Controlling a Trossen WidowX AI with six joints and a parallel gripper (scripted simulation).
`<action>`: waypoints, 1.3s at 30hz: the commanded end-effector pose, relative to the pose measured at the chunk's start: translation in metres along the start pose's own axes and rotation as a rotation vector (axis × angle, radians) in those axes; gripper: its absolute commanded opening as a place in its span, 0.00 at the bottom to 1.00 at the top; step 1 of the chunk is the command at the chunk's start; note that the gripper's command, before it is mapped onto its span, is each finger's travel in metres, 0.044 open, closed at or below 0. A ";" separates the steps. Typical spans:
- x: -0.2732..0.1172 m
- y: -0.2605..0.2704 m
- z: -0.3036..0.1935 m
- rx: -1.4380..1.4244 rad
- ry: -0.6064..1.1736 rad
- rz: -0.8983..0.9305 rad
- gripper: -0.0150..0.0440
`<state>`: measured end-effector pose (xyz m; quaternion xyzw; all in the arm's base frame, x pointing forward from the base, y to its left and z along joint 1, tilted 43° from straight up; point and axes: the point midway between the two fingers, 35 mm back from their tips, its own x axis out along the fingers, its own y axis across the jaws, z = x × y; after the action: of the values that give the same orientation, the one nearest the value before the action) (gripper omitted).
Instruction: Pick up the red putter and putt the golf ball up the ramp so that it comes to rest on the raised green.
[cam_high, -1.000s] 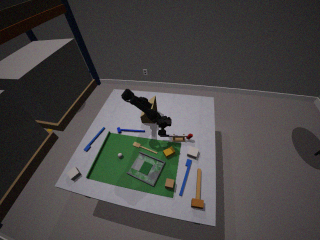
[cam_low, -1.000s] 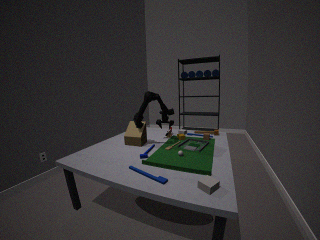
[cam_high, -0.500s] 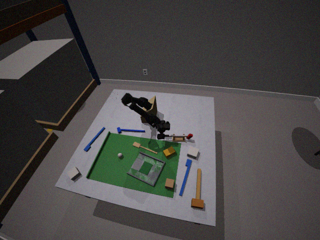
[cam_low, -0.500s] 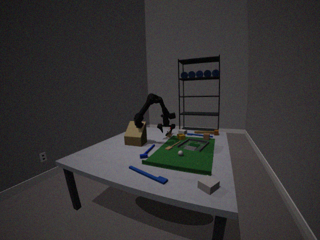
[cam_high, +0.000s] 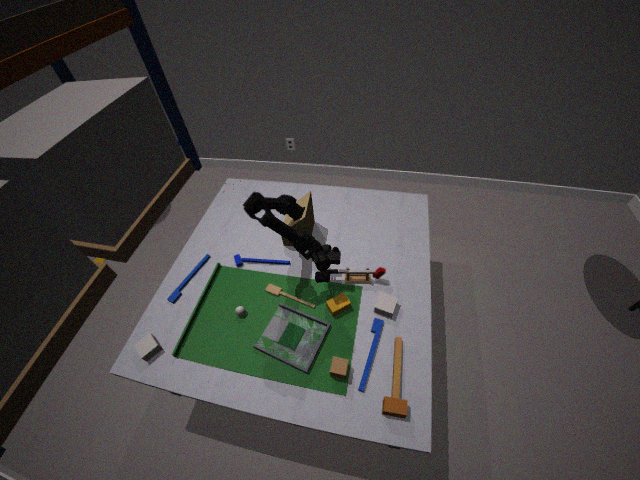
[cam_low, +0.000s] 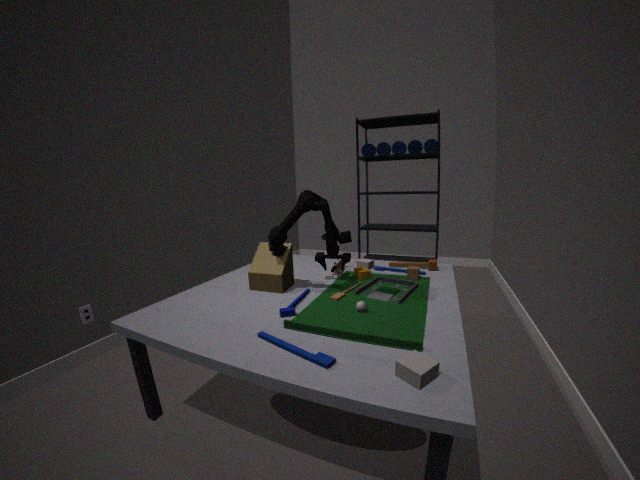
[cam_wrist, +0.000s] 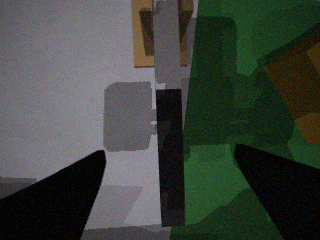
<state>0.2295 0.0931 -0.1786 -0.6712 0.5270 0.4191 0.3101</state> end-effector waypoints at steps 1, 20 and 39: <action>0.006 0.001 -0.002 -0.005 0.006 0.004 1.00; 0.019 0.001 -0.006 0.001 0.002 0.003 0.69; 0.009 -0.001 -0.002 0.001 0.001 0.002 0.25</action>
<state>0.2306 0.0797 -0.1908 -0.6698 0.5325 0.4169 0.3067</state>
